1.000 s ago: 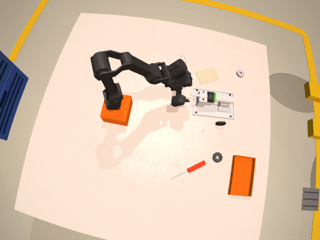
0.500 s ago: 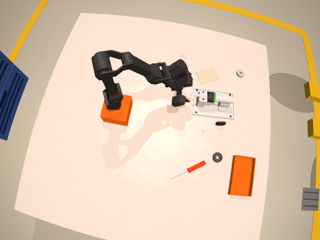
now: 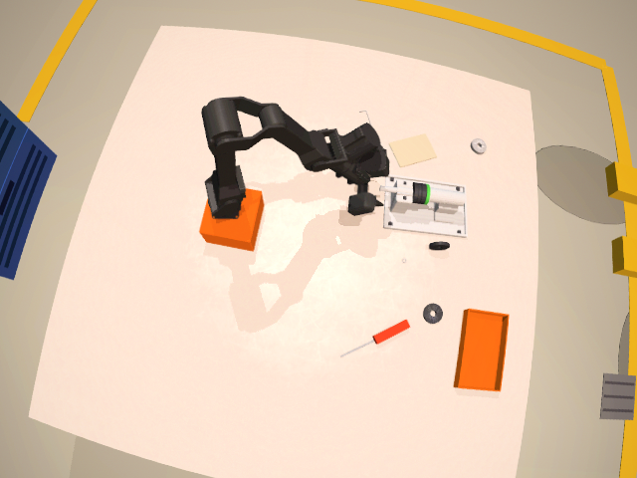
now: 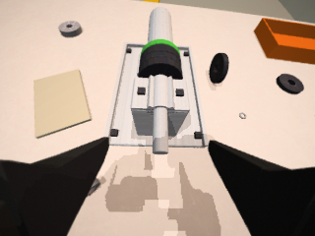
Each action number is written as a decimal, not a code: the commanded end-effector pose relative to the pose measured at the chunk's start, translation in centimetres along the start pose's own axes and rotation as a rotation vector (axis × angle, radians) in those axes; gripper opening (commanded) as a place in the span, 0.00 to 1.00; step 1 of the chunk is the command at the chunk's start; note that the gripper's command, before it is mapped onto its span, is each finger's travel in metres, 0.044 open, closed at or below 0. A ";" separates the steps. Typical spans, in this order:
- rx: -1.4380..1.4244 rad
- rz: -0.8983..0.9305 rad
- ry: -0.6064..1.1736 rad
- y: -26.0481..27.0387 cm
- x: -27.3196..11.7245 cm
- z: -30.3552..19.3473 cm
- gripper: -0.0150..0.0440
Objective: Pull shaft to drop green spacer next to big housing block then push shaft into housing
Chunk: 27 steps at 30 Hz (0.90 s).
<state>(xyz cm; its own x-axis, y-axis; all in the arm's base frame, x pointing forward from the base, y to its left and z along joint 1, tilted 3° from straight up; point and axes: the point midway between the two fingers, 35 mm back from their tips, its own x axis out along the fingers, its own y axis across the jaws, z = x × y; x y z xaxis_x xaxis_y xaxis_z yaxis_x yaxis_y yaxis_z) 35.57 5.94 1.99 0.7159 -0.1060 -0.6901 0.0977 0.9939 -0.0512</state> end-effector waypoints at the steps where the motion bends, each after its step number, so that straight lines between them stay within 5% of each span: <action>1: -0.002 0.003 -0.001 0.0 0.7 0.1 1.00; 27: -0.002 0.003 -0.002 0.0 1.6 0.0 1.00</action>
<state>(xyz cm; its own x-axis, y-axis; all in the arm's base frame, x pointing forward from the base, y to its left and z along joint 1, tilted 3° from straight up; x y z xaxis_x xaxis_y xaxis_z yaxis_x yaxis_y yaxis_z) 36.67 5.67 0.84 0.7158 -0.1081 -0.6899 0.1004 0.9936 -0.0516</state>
